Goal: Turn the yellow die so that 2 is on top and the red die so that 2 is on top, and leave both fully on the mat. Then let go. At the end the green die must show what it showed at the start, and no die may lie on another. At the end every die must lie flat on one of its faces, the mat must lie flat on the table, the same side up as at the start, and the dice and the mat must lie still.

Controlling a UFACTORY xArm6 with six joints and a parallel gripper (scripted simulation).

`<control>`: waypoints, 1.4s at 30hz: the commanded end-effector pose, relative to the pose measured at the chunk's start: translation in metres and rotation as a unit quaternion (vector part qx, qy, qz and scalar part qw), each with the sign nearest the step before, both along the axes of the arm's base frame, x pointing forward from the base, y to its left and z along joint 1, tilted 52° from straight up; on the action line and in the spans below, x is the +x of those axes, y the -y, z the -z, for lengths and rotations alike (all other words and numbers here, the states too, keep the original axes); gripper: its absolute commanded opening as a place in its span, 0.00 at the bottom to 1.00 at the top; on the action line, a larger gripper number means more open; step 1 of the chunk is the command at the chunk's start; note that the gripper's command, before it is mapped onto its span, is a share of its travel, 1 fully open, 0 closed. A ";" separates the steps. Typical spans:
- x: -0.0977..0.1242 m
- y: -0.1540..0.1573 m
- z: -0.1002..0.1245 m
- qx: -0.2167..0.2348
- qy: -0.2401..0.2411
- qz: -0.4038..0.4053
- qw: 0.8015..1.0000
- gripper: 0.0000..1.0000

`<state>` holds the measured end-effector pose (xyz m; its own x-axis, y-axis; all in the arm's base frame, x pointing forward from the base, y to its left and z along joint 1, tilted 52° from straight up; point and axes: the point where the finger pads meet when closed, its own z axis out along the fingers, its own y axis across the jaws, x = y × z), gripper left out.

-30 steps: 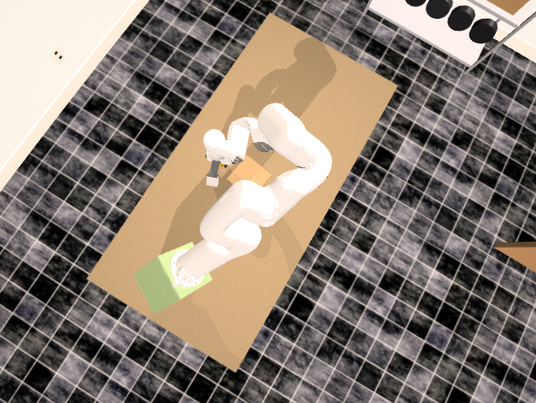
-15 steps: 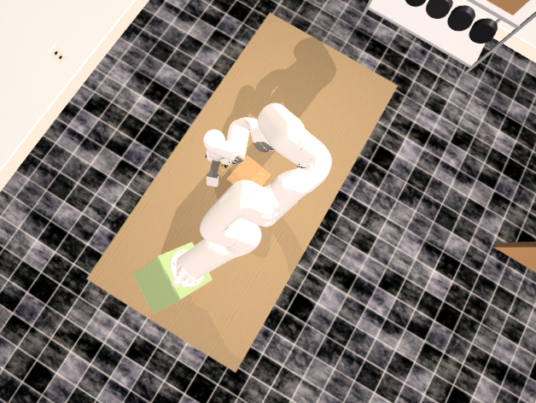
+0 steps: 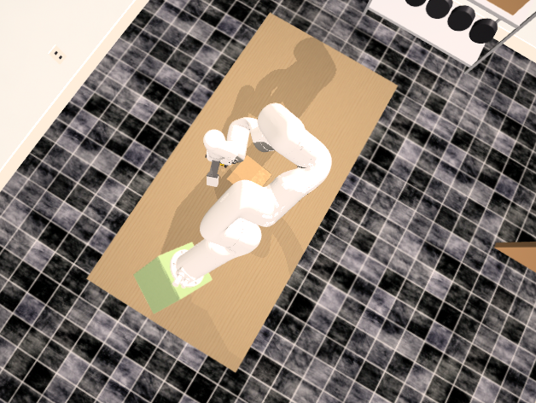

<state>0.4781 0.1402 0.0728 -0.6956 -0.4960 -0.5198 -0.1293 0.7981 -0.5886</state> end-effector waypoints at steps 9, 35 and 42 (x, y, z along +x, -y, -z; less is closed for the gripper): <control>0.000 -0.001 -0.001 0.001 0.001 -0.001 1.000 0.31; 0.000 -0.001 -0.001 0.001 0.001 -0.001 1.000 0.11; 0.000 -0.001 -0.001 0.001 0.001 -0.001 1.000 0.11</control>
